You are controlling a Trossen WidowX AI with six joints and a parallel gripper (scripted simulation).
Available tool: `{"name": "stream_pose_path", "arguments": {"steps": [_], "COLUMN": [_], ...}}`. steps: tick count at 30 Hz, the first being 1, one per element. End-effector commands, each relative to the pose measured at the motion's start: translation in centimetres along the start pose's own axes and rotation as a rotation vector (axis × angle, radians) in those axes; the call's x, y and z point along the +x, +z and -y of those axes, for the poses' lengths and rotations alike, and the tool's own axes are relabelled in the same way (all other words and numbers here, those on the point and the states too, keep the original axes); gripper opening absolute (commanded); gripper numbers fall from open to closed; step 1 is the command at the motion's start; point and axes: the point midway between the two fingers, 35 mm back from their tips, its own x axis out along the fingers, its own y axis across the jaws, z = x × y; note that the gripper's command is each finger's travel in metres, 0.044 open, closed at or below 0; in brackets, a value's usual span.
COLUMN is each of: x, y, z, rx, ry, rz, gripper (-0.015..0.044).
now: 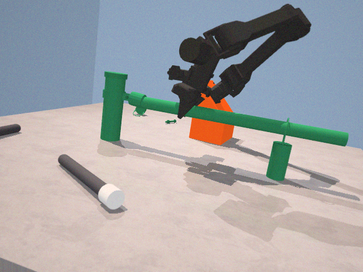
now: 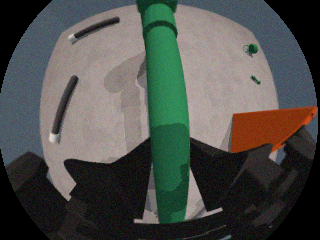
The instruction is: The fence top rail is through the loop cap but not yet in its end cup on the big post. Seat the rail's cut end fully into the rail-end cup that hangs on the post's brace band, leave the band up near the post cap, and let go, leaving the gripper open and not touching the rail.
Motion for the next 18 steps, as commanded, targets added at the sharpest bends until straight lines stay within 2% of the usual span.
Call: {"name": "stream_pose_path", "arguments": {"steps": [1, 18], "x": [-0.24, -0.36], "y": [0.44, 0.68], "z": [-0.08, -0.10], "rx": [-0.002, -0.002], "ry": [0.005, 0.005], "rz": [0.013, 0.015], "gripper": [0.0000, 0.0000]}}
